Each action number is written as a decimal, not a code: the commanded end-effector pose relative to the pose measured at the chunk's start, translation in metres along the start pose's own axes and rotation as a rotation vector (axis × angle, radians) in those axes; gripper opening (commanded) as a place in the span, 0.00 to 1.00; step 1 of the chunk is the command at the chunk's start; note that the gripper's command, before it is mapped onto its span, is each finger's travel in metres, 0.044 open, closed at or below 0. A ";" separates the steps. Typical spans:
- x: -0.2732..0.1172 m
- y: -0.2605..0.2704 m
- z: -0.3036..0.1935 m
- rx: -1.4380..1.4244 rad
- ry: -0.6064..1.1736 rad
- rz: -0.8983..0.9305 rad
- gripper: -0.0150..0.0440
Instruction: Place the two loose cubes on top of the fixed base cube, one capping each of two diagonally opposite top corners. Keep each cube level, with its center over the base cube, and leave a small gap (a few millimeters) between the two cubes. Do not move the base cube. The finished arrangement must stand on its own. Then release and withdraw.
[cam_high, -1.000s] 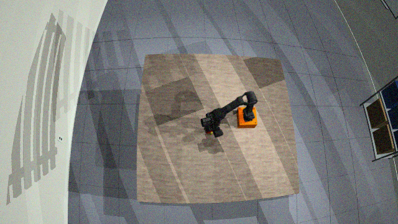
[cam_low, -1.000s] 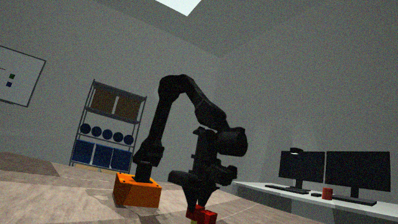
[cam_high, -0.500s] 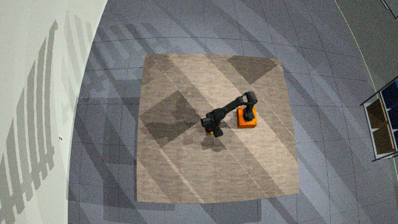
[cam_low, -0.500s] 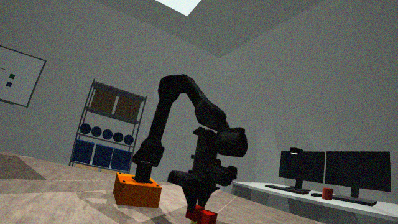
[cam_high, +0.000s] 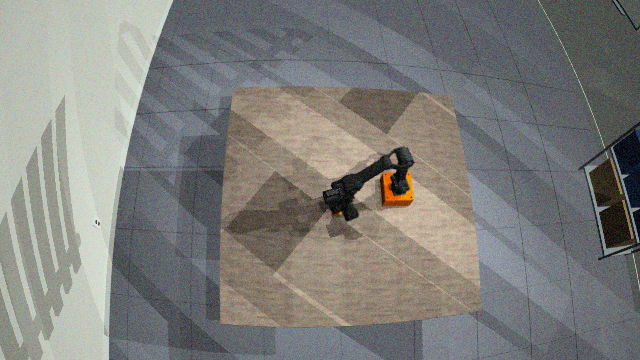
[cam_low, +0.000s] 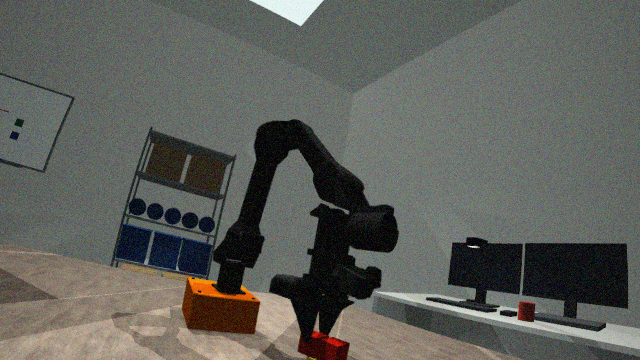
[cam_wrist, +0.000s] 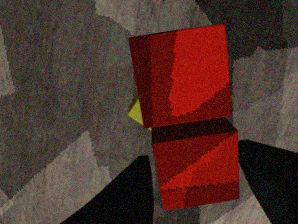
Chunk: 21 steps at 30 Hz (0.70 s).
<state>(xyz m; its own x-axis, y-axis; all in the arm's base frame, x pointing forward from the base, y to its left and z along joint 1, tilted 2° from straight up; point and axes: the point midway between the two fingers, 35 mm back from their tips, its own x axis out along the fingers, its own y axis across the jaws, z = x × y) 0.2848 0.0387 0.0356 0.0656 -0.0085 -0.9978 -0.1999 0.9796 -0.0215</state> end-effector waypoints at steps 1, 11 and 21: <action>-0.005 0.000 0.000 -0.001 0.001 0.000 0.60; -0.013 0.000 0.000 0.000 0.000 0.000 0.60; -0.021 0.000 0.000 0.000 0.000 0.000 0.60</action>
<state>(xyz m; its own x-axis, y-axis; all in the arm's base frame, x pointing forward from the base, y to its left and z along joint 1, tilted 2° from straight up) 0.2808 0.0383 0.0485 0.0486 -0.0110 -0.9988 -0.2009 0.9794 -0.0206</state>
